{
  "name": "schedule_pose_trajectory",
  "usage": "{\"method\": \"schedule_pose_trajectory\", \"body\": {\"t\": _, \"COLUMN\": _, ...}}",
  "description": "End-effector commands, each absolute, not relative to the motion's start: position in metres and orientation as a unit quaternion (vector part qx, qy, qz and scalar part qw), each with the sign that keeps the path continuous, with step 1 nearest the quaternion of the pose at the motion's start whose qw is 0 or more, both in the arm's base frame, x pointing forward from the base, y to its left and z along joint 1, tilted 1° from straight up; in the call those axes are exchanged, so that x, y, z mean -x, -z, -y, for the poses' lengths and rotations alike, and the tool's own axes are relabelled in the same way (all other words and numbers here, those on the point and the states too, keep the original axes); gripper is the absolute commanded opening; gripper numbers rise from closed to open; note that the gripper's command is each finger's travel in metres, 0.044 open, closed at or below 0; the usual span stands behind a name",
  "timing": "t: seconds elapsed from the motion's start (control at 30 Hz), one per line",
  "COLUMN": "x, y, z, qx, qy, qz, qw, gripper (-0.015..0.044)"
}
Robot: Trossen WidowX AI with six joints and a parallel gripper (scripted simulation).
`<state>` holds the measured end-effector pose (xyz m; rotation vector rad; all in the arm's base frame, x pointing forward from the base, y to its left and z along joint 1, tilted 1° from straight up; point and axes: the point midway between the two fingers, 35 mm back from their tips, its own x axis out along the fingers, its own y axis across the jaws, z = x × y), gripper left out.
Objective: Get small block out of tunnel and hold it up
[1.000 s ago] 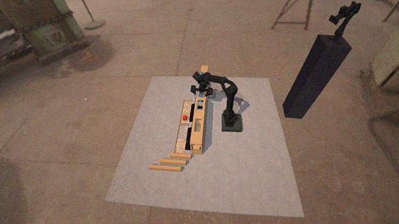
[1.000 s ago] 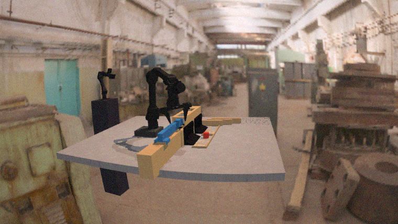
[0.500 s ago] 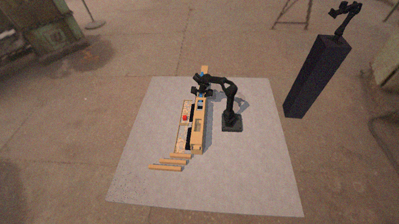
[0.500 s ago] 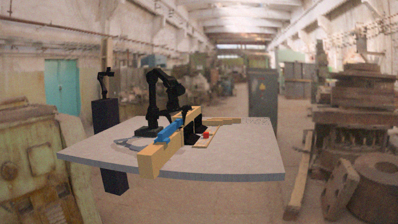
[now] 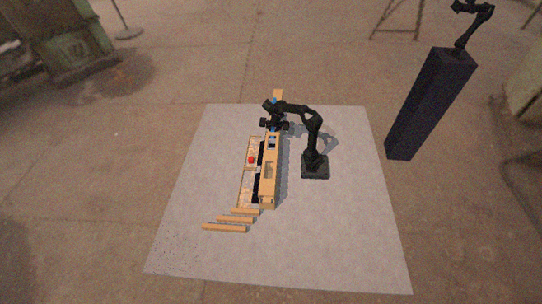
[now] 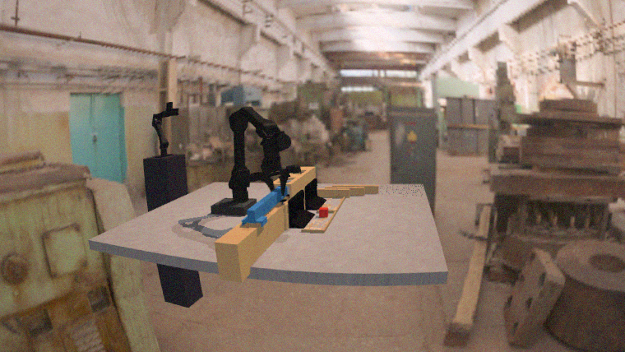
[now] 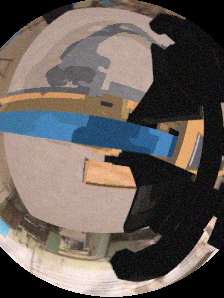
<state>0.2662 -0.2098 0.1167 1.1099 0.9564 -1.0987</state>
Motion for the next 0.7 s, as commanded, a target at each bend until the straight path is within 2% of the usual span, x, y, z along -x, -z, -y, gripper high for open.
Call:
{"method": "schedule_pose_trajectory", "body": {"t": 0.0, "x": -0.268, "y": -0.117, "z": 0.214, "qx": -0.482, "qy": 0.474, "qz": -0.412, "qw": 0.611, "gripper": 0.0000}}
{"method": "schedule_pose_trajectory", "body": {"t": 0.67, "x": -0.270, "y": -0.112, "z": 0.272, "qx": -0.482, "qy": 0.477, "qz": -0.412, "qw": 0.609, "gripper": 0.0000}}
